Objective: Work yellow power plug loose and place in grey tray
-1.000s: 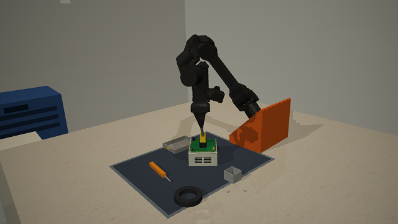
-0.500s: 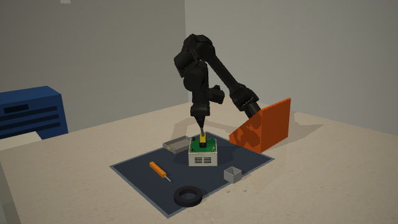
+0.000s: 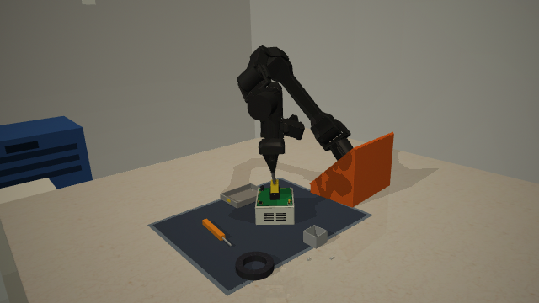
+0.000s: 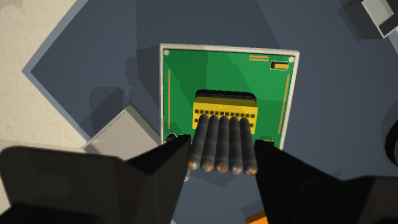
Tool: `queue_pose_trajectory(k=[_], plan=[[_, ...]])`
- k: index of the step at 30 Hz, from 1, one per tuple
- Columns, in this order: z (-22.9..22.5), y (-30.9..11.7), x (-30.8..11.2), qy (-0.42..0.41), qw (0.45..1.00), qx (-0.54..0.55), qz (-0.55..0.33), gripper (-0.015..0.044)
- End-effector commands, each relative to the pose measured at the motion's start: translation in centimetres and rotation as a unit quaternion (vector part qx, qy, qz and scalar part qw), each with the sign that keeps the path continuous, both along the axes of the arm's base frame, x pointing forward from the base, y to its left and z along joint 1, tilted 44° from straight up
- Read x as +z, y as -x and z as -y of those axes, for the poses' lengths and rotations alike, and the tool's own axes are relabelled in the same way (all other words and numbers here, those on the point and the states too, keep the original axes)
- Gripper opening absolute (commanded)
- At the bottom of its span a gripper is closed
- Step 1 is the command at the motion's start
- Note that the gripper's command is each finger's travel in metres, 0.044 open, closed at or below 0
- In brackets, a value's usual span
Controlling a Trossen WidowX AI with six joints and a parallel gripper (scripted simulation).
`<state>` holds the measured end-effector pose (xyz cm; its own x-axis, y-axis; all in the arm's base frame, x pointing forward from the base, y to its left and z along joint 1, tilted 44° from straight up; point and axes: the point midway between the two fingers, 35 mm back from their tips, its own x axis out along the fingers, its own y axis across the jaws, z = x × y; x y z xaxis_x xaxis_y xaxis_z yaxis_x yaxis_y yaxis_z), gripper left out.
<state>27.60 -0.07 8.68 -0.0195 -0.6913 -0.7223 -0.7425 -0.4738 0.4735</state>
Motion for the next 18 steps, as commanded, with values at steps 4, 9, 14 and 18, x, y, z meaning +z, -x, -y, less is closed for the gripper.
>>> queue_pose_trajectory(k=[4,9,14,18], plan=[[0.2,-0.2,-0.3,0.000,1.000,0.000,0.005,0.0250],[0.5,-0.2,-0.6,0.000,1.000,0.000,0.005,0.0250],[1.1,-0.2,-1.2,0.000,1.000,0.000,0.005,0.0250],[1.6,-0.2,-1.7,0.000,1.000,0.000,0.005,0.0250]])
